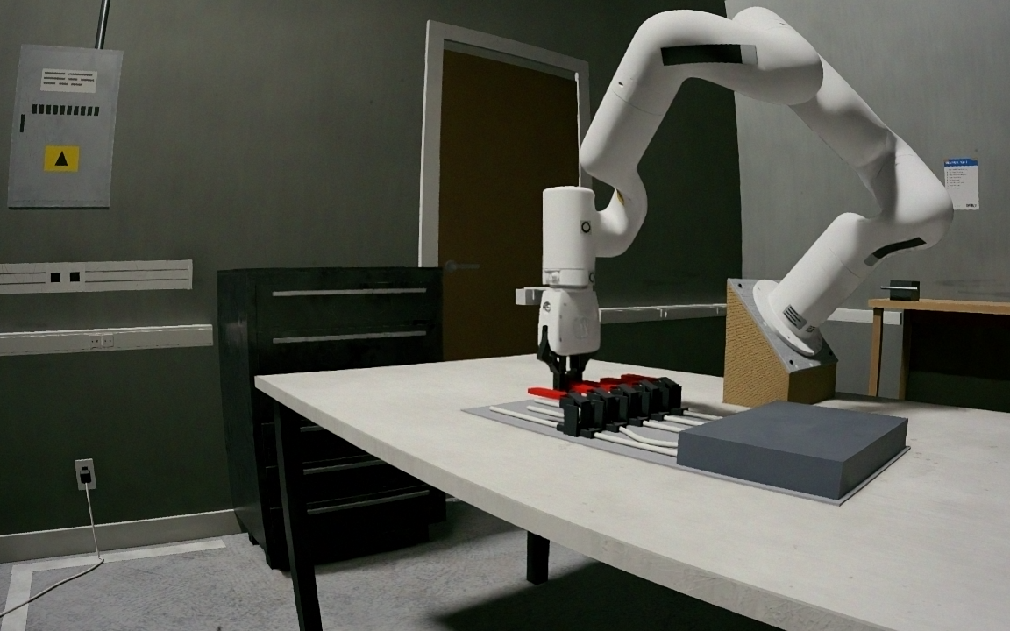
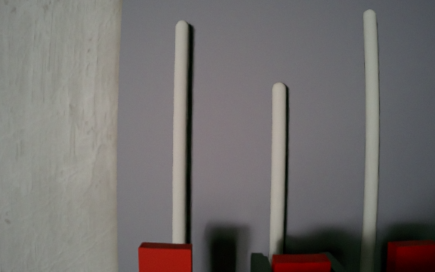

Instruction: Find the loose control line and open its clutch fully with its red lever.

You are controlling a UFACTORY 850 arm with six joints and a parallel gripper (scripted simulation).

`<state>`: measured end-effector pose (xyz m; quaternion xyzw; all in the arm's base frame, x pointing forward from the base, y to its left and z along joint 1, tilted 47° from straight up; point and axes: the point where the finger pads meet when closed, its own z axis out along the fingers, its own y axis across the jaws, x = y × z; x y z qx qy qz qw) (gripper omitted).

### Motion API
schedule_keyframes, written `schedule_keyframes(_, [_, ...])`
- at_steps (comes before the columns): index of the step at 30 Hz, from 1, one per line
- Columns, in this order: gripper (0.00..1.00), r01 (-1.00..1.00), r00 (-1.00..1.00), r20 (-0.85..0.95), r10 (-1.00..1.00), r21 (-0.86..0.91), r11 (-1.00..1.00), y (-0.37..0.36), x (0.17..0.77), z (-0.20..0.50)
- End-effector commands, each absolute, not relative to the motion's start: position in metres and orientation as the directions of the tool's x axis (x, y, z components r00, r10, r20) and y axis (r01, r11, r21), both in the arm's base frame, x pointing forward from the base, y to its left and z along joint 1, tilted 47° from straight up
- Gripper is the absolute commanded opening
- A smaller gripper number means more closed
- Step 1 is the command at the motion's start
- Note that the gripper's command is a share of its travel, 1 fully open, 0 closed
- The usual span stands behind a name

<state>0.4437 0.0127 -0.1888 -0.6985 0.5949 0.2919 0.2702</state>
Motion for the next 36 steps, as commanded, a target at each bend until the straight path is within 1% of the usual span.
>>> schedule_keyframes(1, [0.00,-0.989,0.122,-0.729,-0.673,-0.031,-0.146,0.010,0.444,-0.184])
schedule_keyframes(36, [0.00,-0.989,0.122,-0.729,-0.673,-0.031,-0.146,-0.001,0.445,-0.147])
